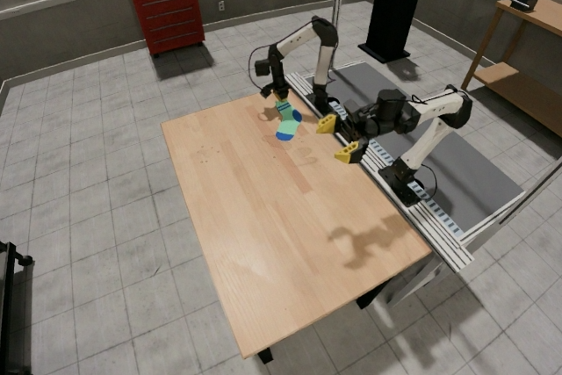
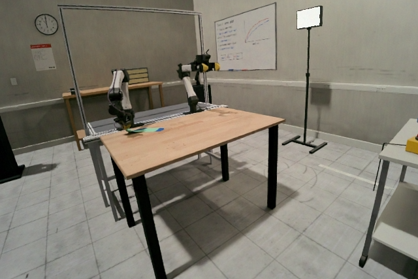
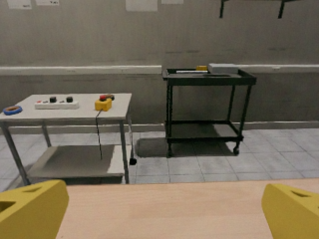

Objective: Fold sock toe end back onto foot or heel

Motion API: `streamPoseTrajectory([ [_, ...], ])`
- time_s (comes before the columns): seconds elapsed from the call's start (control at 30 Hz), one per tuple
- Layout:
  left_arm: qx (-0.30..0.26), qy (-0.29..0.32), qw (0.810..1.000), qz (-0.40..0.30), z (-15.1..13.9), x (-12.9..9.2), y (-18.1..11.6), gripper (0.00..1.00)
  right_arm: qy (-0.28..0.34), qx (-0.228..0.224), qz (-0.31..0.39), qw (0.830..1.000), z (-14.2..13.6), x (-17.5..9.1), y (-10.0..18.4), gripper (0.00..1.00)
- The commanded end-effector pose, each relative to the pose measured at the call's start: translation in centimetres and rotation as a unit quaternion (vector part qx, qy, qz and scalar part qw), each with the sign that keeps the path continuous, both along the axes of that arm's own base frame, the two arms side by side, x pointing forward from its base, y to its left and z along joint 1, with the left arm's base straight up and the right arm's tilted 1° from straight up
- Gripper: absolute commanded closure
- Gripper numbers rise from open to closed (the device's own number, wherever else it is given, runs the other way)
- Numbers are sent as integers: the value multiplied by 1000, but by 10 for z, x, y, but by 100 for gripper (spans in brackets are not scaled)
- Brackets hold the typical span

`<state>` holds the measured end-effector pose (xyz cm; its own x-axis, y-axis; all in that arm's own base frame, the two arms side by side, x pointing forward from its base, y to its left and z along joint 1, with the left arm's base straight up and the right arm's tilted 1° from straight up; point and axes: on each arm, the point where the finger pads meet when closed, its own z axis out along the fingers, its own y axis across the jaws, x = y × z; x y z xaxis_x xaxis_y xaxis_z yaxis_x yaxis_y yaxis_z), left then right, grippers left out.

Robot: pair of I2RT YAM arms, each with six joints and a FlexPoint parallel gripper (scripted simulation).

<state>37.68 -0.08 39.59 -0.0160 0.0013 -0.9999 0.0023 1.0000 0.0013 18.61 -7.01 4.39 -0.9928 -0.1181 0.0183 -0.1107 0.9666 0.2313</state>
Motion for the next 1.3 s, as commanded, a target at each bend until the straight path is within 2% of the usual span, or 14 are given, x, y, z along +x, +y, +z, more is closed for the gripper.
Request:
streamPoseTrajectory([
  [0.0, -1, -8, 1000, 1, 6, -1, 1, 0, -8, -12, -3, 1000, 2, 2, -2, 95],
  [0.2, -1, -8, 1000, 1, 6, -1, 1, 0, -7, -11, -2, 1000, 2, 3, -3, 95],
  [0.27, -1, -8, 1000, 1, 6, -1, 1, 0, -9, -11, 9, 1000, 2, 8, -14, 95],
  [1.27, -1, -8, 1000, 1, 6, -1, 1, 0, 2, -3, 1, 1000, 0, 12, -63, 95],
])
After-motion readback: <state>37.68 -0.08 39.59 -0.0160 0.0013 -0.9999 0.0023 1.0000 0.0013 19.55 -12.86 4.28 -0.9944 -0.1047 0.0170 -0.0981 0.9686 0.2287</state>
